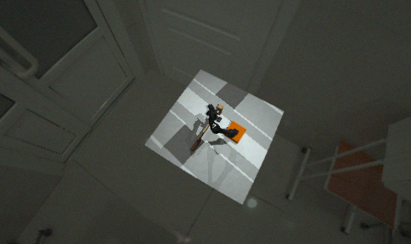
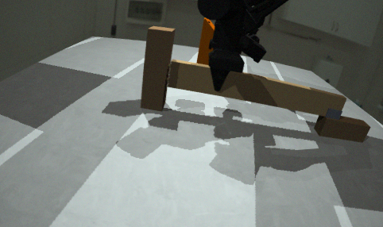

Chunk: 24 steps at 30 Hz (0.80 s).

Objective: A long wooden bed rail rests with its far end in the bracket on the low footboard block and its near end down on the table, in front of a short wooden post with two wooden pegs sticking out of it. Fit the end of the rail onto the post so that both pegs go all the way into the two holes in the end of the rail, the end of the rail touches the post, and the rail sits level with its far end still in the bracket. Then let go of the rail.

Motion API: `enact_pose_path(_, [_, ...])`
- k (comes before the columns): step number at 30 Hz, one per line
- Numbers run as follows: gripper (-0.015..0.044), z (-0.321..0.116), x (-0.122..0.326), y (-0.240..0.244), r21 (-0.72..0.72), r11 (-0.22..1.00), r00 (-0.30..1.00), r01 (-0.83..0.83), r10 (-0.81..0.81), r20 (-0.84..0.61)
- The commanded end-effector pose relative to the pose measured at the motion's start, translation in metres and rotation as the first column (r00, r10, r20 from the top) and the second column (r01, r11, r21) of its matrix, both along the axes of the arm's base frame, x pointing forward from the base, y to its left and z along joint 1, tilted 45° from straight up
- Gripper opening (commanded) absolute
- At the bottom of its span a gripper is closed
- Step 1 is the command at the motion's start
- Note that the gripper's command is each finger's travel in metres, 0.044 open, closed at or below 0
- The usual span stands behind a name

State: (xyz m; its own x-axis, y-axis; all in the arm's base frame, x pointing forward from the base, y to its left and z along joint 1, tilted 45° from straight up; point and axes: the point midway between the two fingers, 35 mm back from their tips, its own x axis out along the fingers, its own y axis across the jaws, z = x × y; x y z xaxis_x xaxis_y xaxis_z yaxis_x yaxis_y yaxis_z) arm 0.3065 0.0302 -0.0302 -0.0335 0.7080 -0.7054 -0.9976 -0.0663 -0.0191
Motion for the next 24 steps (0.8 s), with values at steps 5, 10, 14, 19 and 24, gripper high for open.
enact_pose_path(5, [0.0000,-0.0009,0.0022,-0.0050,-0.004,1.000,1.000,0.004,-0.004,0.007])
enact_pose_path(10, [0.0000,-0.0020,0.0023,-0.0060,-0.005,1.000,1.000,0.004,-0.004,0.007])
enact_pose_path(14, [0.0026,-0.0028,0.0004,-0.0033,-0.002,1.000,1.000,0.000,0.000,0.000])
enact_pose_path(19, [0.0157,-0.0028,0.0004,-0.0033,-0.002,1.000,1.000,0.000,0.000,0.000])
enact_pose_path(24, [0.0289,-0.0028,0.0004,-0.0033,-0.002,1.000,1.000,0.000,0.000,0.000])
